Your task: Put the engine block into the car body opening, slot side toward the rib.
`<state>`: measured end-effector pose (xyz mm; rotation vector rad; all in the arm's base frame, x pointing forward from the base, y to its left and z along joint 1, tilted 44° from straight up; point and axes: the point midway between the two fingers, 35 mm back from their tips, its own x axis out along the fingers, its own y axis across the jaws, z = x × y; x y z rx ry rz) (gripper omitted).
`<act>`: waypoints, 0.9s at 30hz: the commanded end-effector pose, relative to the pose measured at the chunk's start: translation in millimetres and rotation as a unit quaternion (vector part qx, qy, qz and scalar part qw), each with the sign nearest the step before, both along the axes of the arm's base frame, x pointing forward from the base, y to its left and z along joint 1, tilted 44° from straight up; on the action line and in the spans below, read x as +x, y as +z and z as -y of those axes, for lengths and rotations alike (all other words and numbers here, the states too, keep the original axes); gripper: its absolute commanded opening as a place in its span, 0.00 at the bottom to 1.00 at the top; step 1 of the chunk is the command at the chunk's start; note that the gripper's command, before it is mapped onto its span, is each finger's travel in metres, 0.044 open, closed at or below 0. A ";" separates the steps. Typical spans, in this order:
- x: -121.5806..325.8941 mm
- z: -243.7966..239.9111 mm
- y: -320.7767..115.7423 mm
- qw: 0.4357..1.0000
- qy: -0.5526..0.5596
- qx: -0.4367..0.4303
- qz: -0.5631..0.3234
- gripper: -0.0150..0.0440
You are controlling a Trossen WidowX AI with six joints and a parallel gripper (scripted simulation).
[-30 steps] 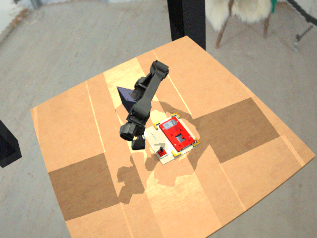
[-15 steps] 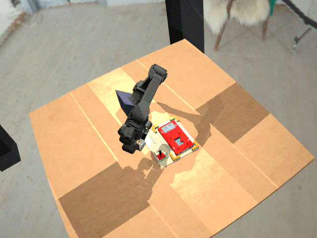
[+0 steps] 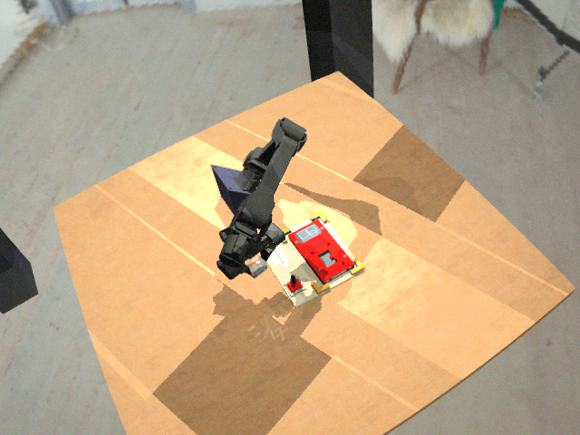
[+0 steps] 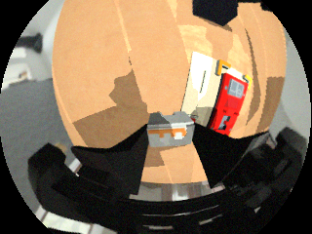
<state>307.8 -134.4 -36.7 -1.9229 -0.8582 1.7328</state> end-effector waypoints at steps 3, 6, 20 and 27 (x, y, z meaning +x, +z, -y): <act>-0.8 -8.9 -7.2 1.000 -0.012 0.005 -0.015 0.25; -0.7 -12.4 -10.8 1.000 -0.012 0.005 -0.015 0.25; 0.0 -26.3 -25.2 1.000 -0.012 0.005 -0.014 0.25; 0.3 -32.6 -31.8 1.000 -0.012 0.006 -0.014 0.25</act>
